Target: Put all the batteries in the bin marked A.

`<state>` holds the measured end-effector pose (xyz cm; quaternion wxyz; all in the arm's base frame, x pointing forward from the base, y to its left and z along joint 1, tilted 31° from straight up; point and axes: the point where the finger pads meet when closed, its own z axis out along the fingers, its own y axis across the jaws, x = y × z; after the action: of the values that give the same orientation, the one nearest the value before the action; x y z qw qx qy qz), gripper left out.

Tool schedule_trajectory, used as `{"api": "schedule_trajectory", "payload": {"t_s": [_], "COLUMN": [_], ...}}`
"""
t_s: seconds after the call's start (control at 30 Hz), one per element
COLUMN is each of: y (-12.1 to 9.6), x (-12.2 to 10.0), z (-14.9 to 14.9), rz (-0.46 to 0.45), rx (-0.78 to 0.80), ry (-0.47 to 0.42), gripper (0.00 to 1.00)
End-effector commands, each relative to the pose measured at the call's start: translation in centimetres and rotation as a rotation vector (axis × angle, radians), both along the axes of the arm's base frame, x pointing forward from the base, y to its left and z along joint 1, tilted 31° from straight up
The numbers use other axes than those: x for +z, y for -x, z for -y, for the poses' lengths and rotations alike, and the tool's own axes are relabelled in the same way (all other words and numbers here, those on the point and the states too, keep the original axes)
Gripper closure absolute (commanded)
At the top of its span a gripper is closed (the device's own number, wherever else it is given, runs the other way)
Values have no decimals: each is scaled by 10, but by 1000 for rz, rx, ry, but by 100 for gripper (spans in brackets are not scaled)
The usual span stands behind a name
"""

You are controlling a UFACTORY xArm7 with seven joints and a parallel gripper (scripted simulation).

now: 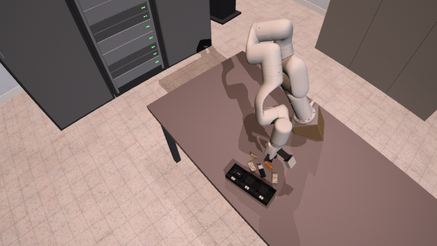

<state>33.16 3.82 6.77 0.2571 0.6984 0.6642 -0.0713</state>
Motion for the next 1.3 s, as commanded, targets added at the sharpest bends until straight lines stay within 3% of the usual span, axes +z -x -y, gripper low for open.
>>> {"api": "schedule_trajectory", "payload": {"t_s": [0.0,1.03,1.27], "y": [-1,-3,-9], "x": [1,2,-22], "z": [-1,0,13], "rz": [2,2,2], "rx": [2,2,2], "ry": [-1,-1,0], "gripper": [72,72,72]}}
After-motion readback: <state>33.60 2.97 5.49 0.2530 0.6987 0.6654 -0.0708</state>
